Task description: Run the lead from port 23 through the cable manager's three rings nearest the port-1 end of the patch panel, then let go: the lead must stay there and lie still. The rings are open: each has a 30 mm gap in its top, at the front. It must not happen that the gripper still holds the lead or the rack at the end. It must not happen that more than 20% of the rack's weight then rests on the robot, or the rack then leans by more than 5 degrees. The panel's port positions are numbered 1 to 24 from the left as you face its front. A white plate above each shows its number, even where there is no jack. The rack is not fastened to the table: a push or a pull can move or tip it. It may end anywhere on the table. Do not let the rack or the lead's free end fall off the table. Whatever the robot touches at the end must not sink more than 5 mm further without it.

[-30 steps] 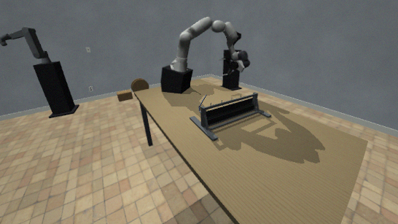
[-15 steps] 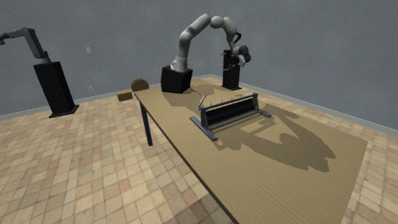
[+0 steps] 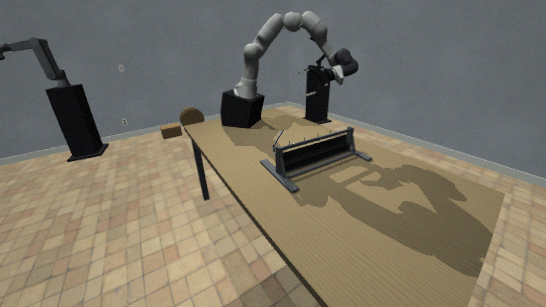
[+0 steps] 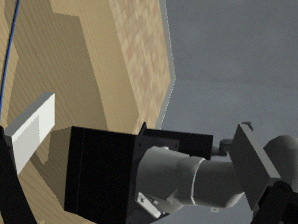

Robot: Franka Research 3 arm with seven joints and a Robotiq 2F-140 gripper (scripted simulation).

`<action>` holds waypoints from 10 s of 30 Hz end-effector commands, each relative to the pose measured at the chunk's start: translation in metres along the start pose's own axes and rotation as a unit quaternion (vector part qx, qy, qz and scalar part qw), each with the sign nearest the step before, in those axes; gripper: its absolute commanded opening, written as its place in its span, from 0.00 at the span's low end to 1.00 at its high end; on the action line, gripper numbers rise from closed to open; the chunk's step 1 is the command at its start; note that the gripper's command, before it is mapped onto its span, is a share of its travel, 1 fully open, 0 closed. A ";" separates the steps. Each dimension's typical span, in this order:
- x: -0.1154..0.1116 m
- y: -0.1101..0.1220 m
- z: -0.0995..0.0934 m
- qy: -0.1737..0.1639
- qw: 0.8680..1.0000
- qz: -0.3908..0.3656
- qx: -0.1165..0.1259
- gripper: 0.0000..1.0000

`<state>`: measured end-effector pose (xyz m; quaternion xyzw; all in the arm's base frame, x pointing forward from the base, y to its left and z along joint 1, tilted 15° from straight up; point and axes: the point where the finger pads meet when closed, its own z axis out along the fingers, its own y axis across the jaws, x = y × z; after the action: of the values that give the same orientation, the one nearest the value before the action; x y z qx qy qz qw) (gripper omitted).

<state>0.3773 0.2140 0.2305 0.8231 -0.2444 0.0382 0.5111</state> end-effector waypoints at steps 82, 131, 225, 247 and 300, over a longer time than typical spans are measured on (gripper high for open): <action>-0.005 -0.111 0.219 -0.280 0.770 0.215 0.531 0.00; -0.015 -0.111 0.212 -0.203 0.793 0.104 0.565 0.20; -0.044 -0.242 0.251 -0.203 0.793 0.104 0.565 0.20; -0.044 -0.242 0.251 -0.203 0.793 0.104 0.565 0.20; -0.044 -0.242 0.250 -0.203 0.793 0.104 0.565 0.20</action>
<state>0.3989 0.1002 -0.1013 0.9233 -0.3629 0.0546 -0.1133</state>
